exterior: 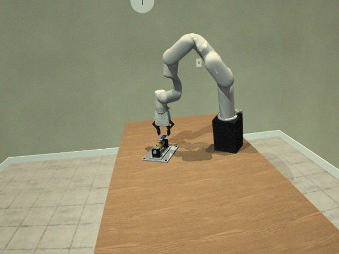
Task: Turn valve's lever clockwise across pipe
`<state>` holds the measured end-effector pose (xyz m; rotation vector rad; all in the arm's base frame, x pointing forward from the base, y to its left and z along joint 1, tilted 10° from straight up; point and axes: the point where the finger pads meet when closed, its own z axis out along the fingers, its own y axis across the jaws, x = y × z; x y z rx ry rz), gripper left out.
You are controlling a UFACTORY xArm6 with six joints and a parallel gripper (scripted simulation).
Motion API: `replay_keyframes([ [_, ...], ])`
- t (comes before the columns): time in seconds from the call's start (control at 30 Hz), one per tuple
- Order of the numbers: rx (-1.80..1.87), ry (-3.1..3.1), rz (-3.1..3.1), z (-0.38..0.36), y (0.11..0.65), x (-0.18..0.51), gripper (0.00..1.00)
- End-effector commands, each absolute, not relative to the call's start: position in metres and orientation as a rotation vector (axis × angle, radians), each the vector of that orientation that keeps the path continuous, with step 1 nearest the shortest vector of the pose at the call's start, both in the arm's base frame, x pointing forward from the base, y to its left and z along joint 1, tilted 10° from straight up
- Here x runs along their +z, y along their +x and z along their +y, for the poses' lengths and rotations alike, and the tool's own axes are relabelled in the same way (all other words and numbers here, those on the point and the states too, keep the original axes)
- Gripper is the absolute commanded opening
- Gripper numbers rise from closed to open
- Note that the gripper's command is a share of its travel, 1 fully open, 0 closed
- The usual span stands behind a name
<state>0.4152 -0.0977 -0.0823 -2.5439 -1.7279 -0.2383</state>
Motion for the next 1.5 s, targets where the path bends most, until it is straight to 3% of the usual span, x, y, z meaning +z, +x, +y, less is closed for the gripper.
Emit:
replay_keyframes([
  [0.0, -0.241, -2.546, -1.729, -0.098, 0.417, -0.084, 0.68],
  [1.47, -0.241, -2.546, -1.729, -0.095, 0.418, -0.102, 0.68],
])
